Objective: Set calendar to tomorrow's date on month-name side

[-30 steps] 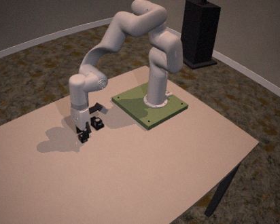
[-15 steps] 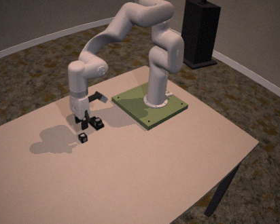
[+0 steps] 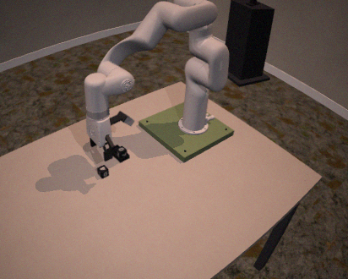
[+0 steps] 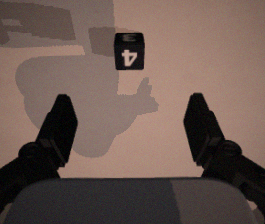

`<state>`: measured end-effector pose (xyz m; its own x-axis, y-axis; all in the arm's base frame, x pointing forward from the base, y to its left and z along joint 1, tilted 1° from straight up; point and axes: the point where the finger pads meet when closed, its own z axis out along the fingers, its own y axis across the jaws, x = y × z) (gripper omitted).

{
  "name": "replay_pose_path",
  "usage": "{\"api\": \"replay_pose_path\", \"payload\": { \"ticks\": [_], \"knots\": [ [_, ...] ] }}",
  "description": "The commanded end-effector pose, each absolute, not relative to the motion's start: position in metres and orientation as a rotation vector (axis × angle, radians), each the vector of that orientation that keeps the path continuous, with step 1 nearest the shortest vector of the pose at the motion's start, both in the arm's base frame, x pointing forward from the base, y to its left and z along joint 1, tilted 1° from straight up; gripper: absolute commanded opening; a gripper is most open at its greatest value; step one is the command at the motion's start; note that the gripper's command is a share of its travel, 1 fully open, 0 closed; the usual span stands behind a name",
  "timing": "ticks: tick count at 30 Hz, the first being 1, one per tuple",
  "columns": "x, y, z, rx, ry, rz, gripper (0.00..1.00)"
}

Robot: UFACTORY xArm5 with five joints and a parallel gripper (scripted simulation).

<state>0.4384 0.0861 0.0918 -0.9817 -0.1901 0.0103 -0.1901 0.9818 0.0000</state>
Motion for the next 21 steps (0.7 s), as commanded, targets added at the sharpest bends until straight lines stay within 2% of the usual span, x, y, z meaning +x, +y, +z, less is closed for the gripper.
{"api": "replay_pose_path", "payload": {
  "ticks": [1, 21],
  "knots": [
    [0.4397, 0.0863, 0.0934, 0.299, -3.121, 0.001, 1.00],
    [0.4414, 0.0867, 0.0936, 0.447, -3.103, 0.000, 1.00]
  ]
}}
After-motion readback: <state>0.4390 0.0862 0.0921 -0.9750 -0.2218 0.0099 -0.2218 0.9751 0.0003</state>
